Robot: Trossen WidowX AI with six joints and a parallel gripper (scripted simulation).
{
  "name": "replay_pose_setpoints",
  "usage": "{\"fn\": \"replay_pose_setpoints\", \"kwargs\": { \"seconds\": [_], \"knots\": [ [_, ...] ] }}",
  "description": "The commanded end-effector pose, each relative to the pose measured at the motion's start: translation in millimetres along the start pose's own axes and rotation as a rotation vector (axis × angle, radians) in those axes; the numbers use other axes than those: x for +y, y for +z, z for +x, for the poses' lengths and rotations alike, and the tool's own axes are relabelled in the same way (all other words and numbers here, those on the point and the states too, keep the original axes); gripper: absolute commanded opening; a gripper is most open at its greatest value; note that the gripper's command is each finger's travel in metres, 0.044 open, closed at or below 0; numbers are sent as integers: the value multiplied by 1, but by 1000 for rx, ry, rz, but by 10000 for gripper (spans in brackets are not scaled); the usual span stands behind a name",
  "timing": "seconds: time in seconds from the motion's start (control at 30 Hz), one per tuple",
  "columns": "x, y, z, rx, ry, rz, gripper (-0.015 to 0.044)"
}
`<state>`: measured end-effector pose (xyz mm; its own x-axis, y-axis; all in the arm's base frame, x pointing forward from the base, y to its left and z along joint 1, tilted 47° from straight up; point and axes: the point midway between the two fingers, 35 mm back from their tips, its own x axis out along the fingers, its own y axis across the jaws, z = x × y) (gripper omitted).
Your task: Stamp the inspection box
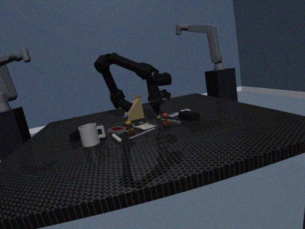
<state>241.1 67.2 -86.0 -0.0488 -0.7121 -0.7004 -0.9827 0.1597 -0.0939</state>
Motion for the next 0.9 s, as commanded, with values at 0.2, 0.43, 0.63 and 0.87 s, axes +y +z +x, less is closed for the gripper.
{"fn": "replay_pose_setpoints", "kwargs": {
  "seconds": [0.2,0.43,0.63,0.87],
  "knots": [
    [0,0,2,2,1,-1,105],
    [0,0,2,2,1,-1,269],
    [-4,5,-47,-1,3,-5,269],
    [1,0,-115,5,4,-9,269]
  ]
}}
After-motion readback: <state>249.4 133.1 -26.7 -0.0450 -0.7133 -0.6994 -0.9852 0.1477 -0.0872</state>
